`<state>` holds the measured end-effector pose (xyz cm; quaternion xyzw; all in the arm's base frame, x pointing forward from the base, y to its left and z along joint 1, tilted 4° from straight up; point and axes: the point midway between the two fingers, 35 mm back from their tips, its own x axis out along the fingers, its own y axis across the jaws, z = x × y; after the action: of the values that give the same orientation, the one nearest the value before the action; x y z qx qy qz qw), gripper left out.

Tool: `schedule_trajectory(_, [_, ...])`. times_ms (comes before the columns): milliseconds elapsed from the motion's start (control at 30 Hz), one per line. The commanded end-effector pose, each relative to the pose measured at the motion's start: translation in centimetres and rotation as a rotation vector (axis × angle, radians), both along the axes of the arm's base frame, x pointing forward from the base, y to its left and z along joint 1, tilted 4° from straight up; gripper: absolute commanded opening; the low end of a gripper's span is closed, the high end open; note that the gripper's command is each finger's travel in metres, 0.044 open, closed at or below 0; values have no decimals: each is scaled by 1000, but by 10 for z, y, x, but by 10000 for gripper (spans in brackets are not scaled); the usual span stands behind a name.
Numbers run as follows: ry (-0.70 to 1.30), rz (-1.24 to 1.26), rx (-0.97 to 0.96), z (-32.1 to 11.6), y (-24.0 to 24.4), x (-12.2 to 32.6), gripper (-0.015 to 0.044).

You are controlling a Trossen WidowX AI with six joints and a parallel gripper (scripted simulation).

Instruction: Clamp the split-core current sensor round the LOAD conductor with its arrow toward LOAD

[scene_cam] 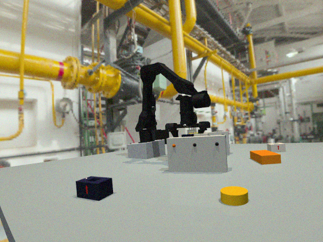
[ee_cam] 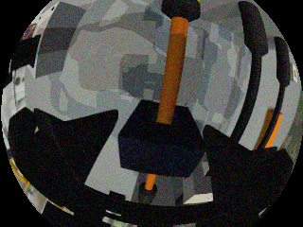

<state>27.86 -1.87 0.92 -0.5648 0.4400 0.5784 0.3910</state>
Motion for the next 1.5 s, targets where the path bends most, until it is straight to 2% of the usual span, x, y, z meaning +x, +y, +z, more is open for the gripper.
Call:
schedule_trajectory(0, [-3,1,1,10,1,2,440])
schedule_trajectory(167, [-21,6,10,89,5,4,440])
schedule_trajectory(233, [-24,7,11,100,6,2,440])
schedule_trajectory(1467, [-24,7,11,100,6,2,440])
